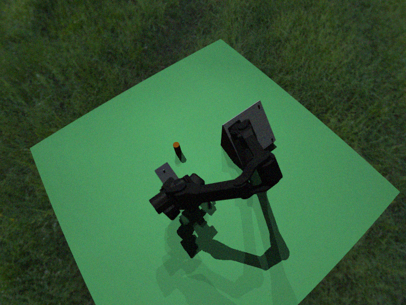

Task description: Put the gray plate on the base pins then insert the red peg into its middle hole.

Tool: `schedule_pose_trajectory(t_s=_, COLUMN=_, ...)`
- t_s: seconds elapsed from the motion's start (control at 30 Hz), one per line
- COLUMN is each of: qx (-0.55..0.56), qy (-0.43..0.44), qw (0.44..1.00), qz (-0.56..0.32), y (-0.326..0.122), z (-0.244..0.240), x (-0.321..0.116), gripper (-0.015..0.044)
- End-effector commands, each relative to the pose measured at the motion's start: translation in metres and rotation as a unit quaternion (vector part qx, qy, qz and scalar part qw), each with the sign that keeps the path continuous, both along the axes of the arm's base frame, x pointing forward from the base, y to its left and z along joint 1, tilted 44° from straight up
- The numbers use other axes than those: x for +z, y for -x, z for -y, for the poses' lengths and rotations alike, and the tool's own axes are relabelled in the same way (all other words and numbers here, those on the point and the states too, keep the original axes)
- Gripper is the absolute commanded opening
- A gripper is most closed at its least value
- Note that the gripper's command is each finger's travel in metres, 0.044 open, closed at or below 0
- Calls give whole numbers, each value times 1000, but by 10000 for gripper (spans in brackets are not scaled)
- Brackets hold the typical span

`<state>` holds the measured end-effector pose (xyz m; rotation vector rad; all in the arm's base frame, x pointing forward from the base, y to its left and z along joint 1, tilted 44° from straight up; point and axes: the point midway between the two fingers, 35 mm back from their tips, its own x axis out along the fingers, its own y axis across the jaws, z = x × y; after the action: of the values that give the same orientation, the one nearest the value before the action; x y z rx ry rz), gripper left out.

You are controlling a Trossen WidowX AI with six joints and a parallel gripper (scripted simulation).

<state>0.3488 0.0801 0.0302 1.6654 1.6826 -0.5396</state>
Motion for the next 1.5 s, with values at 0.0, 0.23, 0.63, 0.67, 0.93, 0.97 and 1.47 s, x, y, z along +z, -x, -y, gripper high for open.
schedule_pose_trajectory(t_s=0.0, qx=-1, qy=-2, qw=1000, qz=-5, y=1, z=-5, x=-6, gripper=440)
schedule_pose_trajectory(t_s=0.23, qx=0, qy=-3, qw=1000, qz=-5, y=0, z=-13, x=-14, gripper=440)
schedule_pose_trajectory(t_s=0.63, qx=-1, qy=-3, qw=1000, qz=-5, y=-1, z=-26, x=-28, gripper=440)
schedule_pose_trajectory(t_s=0.67, qx=-1, qy=-3, qw=1000, qz=-5, y=-1, z=-27, x=-29, gripper=440)
schedule_pose_trajectory(t_s=0.93, qx=-2, qy=-4, qw=1000, qz=-5, y=-1, z=-33, x=-34, gripper=387)
schedule_pose_trajectory(t_s=0.97, qx=-2, qy=-4, qw=1000, qz=-5, y=-1, z=-33, x=-34, gripper=361)
schedule_pose_trajectory(t_s=1.47, qx=-2, qy=-4, qw=1000, qz=-5, y=-1, z=-33, x=-34, gripper=85)
